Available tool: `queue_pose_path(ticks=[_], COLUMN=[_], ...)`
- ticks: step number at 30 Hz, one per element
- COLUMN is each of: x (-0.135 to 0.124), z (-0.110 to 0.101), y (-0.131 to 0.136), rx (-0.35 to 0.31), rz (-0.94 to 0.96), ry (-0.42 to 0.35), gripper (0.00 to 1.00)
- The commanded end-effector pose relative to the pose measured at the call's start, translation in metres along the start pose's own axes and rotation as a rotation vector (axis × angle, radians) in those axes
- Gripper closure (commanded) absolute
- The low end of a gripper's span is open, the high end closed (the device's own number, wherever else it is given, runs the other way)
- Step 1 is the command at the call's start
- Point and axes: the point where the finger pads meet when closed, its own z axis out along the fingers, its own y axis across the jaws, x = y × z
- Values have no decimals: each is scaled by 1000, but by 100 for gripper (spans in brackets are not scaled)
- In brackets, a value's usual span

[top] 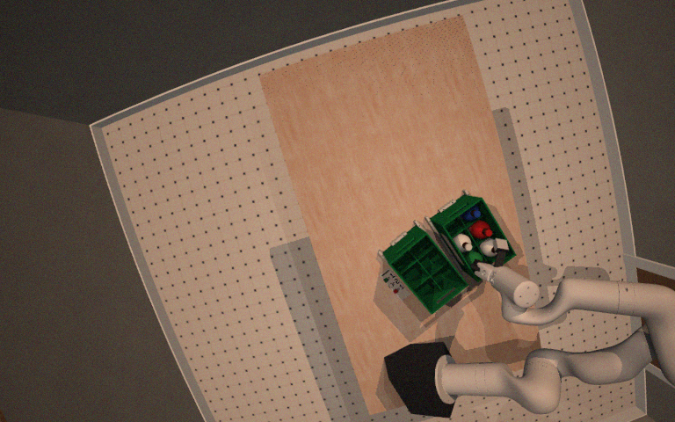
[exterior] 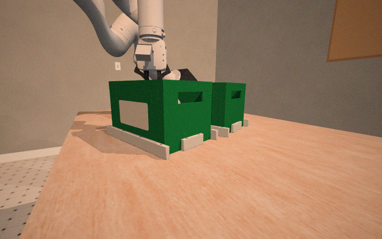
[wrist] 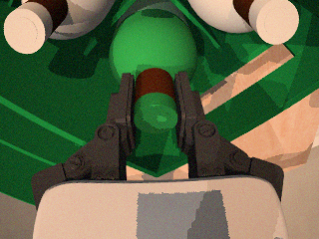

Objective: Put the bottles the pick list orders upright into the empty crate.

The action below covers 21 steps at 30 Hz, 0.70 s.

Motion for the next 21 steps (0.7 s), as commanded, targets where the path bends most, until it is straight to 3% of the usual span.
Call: queue_pose_path(ticks=[1,21], x=[0,0], z=[-7,-37], y=[0,0], rx=[0,0], rz=[0,0], ry=[1,1], gripper=[100,100])
